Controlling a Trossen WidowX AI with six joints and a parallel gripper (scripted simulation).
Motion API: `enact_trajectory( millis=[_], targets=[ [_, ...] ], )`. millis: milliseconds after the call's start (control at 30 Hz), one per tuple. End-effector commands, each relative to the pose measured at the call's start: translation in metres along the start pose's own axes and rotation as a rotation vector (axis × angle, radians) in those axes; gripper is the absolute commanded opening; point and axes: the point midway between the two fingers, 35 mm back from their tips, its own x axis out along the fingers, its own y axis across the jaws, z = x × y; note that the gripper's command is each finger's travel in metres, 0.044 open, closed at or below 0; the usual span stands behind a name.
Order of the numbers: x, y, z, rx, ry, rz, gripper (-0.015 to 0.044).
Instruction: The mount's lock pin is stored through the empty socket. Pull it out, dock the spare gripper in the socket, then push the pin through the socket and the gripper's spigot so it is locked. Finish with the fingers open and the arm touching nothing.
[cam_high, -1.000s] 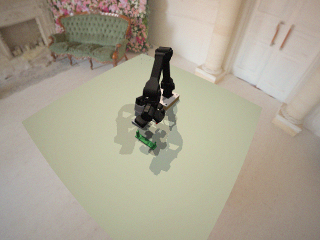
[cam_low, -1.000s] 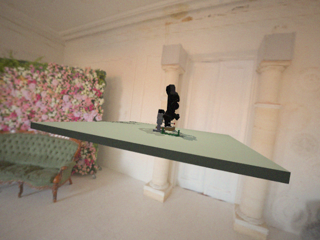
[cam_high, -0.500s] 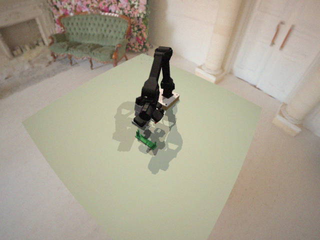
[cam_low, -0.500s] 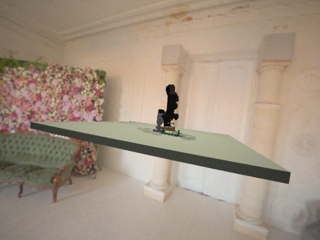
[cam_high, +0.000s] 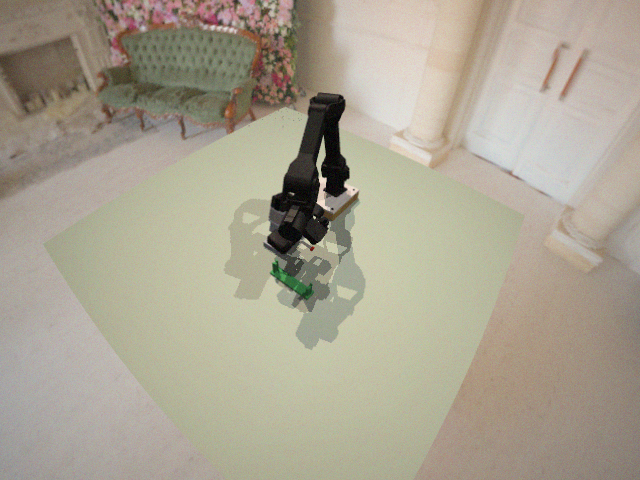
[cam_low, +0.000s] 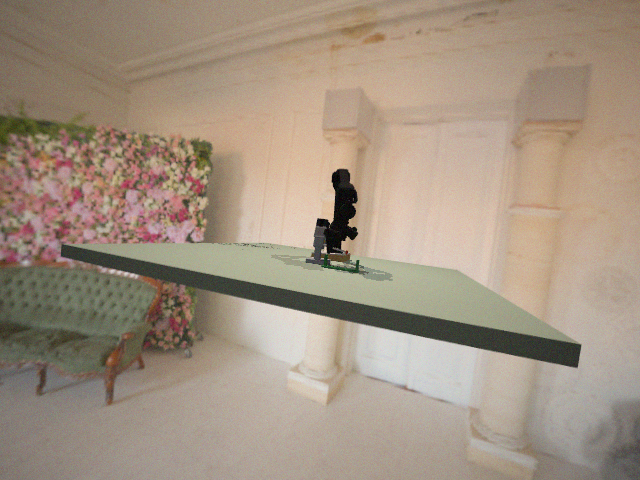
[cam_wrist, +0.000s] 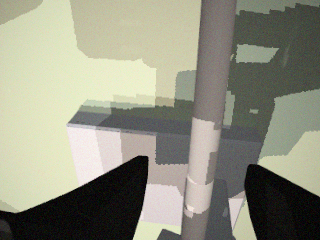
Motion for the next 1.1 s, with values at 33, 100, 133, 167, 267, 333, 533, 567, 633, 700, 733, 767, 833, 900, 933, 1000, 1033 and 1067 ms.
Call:
enact_trajectory(
  millis=[33,100,133,167,267,333,533,567,633,700,733,767,833,900,933,1000,1033,1067],
  targets=[
    [-0.01,0.0,0.005,0.0,-0.001,0.0,0.02],
    [-0.014,0.001,0.006,0.001,0.0,0.003,0.02],
    [-0.016,0.001,0.007,0.001,0.001,0.004,0.02],
    [-0.019,0.001,0.008,0.001,0.002,0.004,0.02],
    [-0.026,0.002,0.011,0.001,0.003,0.004,0.02],
    [-0.03,0.002,0.013,0.0,0.005,0.005,0.02],
    [-0.044,0.002,0.018,0.0,0.008,0.004,0.02],
    [-0.047,0.002,0.019,0.0,0.009,0.004,0.02],
    [-0.051,0.002,0.021,0.0,0.01,0.004,0.02],
    [-0.056,0.002,0.022,0.0,0.011,0.003,0.02],
    [-0.059,0.002,0.023,0.0,0.012,0.003,0.02],
    [-0.061,0.002,0.024,0.0,0.012,0.003,0.02],
    [-0.066,0.003,0.026,0.0,0.013,0.002,0.02],
    [-0.071,0.003,0.027,0.001,0.014,0.001,0.02],
    [-0.073,0.003,0.028,0.001,0.015,0.001,0.02],
    [-0.078,0.003,0.03,0.001,0.016,0.0,0.02],
    [-0.08,0.003,0.031,0.001,0.016,-0.001,0.02],
    [-0.082,0.003,0.031,0.001,0.016,-0.001,0.02]
  ],
)
